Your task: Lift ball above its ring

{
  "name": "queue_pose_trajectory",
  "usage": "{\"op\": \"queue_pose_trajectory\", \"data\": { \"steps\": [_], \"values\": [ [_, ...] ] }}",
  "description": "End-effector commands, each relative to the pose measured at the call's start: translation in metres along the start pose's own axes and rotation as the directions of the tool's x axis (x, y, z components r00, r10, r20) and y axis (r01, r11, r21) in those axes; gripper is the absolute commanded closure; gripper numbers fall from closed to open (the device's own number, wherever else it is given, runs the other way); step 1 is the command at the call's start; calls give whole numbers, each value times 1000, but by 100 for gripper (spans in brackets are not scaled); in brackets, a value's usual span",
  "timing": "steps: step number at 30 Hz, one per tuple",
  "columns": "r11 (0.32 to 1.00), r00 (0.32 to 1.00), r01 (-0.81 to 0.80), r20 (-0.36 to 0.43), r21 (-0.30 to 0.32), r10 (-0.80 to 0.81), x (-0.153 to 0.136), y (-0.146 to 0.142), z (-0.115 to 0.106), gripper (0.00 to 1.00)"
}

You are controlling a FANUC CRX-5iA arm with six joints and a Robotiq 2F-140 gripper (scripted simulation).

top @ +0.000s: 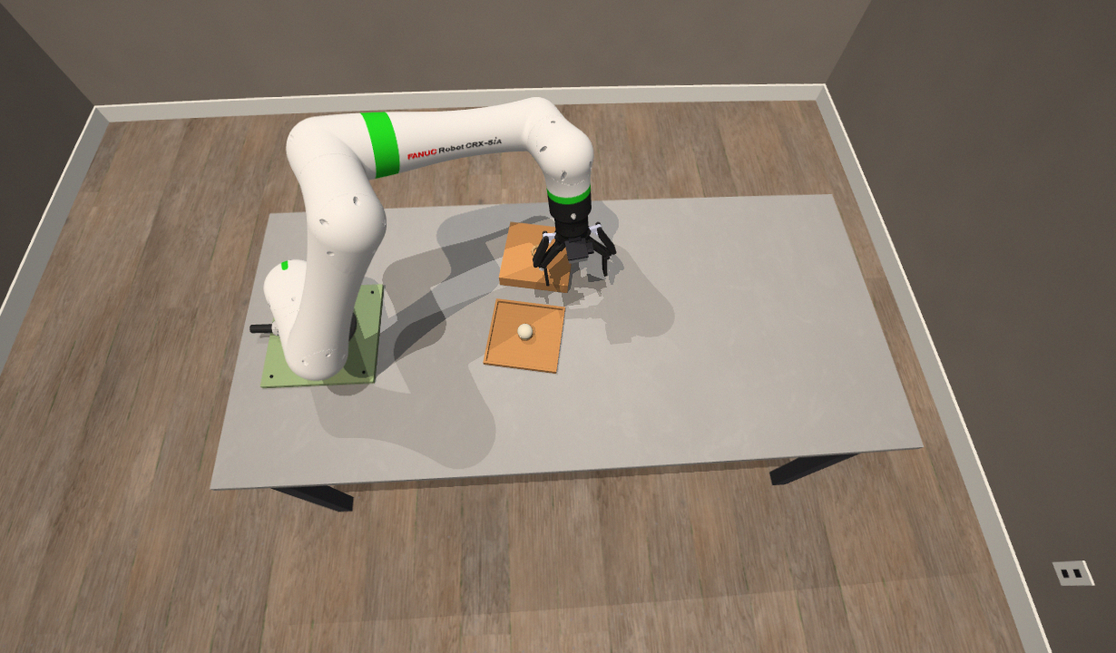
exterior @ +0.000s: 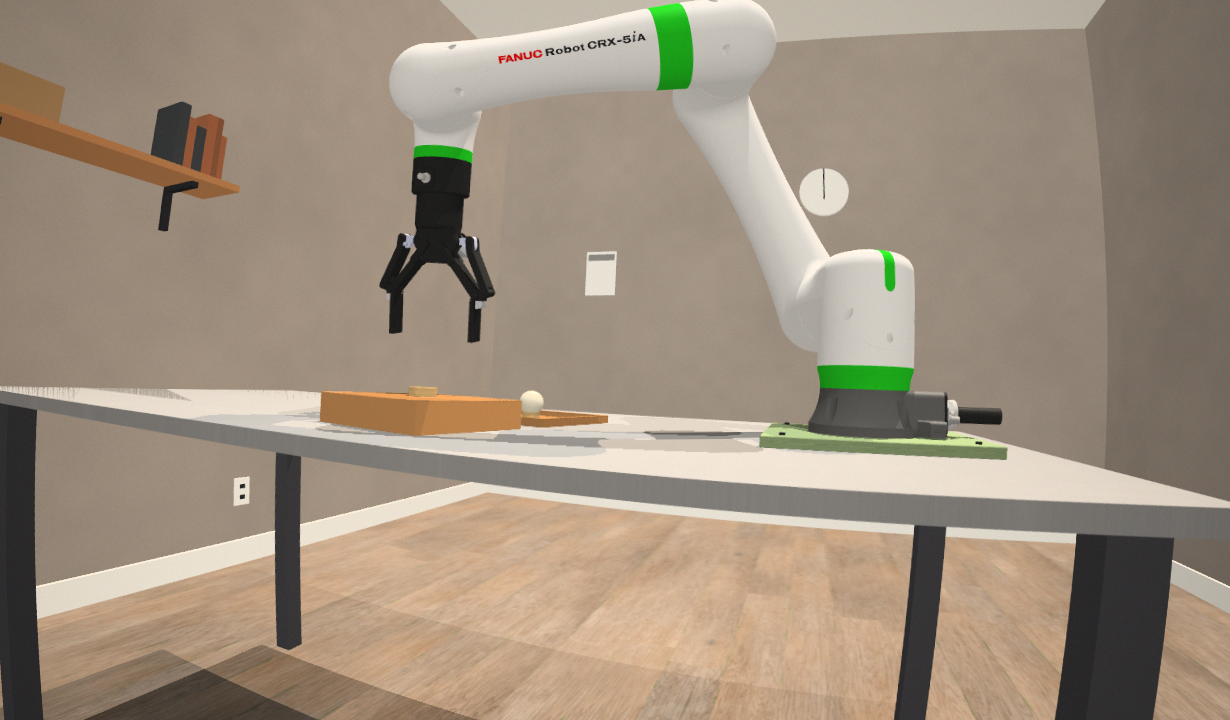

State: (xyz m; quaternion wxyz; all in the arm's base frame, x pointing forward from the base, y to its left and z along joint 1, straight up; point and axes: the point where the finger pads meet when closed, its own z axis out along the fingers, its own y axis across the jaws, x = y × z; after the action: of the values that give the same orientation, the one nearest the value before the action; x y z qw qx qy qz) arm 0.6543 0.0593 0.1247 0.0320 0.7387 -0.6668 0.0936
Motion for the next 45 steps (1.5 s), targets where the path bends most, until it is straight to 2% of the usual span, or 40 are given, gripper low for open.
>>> {"op": "queue_pose_trajectory", "data": {
  "steps": [1, 18, 20, 25, 32, 35, 37, 43, 45],
  "values": [
    [1000, 1000, 0, 0, 2, 0, 0, -1, -1, 0],
    [1000, 1000, -3, 2, 1, 3, 2, 1, -1, 0],
    [998, 998, -57, 34, -24, 58, 24, 28, 0, 0],
    [993, 992, -108, 63, -47, 111, 42, 54, 2, 0],
    [974, 969, -207, 119, -94, 217, 72, 109, 4, 0],
    [973, 967, -212, 122, -97, 223, 73, 112, 4, 0],
    [958, 949, -261, 150, -121, 278, 84, 141, 6, 0],
    [956, 947, -266, 152, -123, 283, 85, 144, 6, 0],
    [956, 947, -266, 152, -123, 283, 84, 144, 14, 0]
  ]
}}
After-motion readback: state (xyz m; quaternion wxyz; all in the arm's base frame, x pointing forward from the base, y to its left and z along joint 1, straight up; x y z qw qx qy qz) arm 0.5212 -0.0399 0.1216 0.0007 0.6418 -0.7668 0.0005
